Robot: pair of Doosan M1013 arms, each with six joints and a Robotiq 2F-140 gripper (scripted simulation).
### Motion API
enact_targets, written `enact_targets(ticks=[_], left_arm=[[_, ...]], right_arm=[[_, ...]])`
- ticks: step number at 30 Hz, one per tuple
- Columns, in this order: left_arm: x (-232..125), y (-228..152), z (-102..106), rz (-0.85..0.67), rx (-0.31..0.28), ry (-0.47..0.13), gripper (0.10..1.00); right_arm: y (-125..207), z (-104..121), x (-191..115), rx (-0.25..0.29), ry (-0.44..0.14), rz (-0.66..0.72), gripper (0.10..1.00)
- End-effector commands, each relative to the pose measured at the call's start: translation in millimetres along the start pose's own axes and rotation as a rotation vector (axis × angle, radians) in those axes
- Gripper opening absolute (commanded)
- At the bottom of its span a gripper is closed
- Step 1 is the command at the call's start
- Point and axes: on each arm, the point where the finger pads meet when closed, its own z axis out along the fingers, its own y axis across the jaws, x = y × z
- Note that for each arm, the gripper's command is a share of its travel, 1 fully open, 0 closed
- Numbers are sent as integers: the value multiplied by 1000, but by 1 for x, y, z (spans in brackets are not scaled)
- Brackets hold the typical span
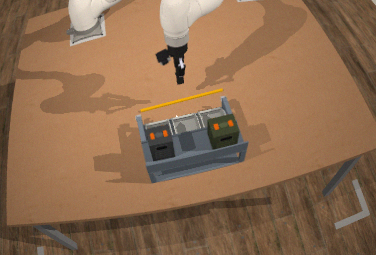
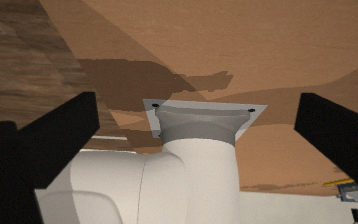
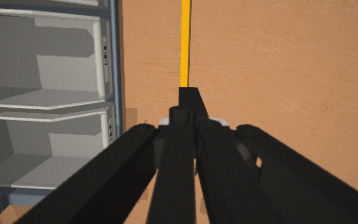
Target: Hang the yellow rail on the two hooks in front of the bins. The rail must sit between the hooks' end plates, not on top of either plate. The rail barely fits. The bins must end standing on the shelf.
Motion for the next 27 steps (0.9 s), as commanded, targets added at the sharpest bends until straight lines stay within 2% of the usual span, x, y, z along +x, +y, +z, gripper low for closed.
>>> enact_targets(ticks=[1,12,14,18,25,26,27], left_arm=[[0,0,0,0,0,1,1000],[0,0,0,0,0,1,1000],[0,0,0,0,0,1,1000],[0,0,0,0,0,1,1000],[0,0,0,0,0,1,1000],[0,0,0,0,0,1,1000],[0,0,0,0,0,1,1000]], right_arm=[[0,-1,0,1,-1,0,99],[0,0,0,1,-1,0,99],[-1,13,-1,0,-1,0,99],[0,62,0,-2,-2,-2,99],[0,67,0,-2,-2,-3,99],[0,67,0,-2,-2,-3,303],[0,67,0,-2,-2,-3,303]])
